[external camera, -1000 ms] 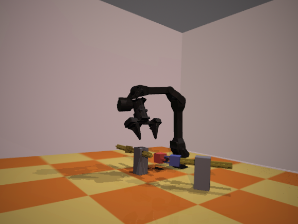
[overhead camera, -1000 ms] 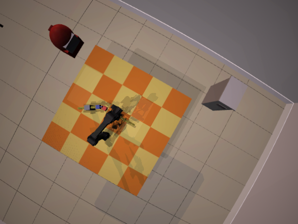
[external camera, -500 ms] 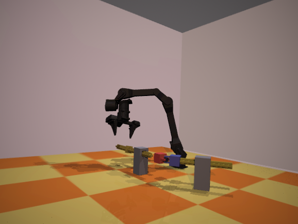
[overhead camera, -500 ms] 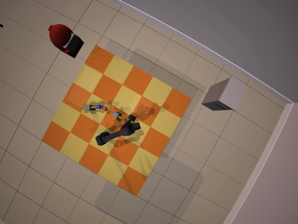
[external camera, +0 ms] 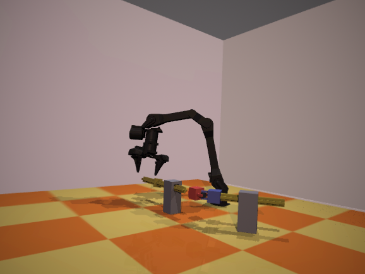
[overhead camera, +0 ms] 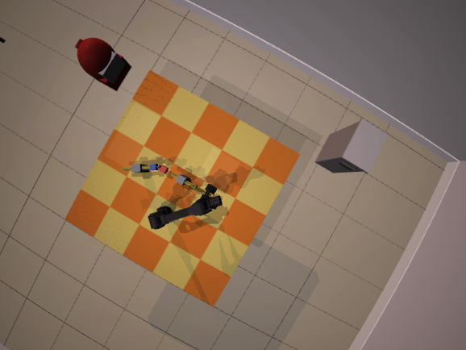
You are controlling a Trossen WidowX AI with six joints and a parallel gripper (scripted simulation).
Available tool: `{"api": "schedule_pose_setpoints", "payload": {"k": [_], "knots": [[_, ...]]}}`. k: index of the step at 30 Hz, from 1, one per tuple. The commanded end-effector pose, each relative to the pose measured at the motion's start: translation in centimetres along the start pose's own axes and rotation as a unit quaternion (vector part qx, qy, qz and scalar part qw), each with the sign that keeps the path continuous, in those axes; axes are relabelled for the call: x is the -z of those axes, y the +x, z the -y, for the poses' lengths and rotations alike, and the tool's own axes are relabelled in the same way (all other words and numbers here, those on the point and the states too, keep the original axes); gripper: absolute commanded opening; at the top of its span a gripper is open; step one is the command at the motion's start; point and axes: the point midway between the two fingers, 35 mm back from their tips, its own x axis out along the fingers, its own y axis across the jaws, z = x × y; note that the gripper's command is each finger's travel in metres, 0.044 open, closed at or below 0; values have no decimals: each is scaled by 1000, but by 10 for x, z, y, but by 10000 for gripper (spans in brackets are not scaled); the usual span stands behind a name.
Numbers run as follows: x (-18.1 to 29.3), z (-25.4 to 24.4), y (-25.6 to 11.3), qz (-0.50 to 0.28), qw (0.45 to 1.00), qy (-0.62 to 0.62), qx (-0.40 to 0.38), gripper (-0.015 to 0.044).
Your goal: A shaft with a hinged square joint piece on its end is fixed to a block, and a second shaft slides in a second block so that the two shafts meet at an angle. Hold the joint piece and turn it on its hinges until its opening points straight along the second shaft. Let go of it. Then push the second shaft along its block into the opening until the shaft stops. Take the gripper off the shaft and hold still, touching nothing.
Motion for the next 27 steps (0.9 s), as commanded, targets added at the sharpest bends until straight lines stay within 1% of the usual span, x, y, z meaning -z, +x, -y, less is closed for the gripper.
{"api": "schedule_pose_setpoints", "payload": {"k": [1, 4, 10, 27], "knots": [[1, 4, 21, 51, 999, -13, 11, 440], [1, 6, 30, 74, 997, -19, 13, 440], [1, 6, 31, 74, 997, -19, 13, 440], [-3, 7, 57, 74, 997, -19, 13, 440]]}}
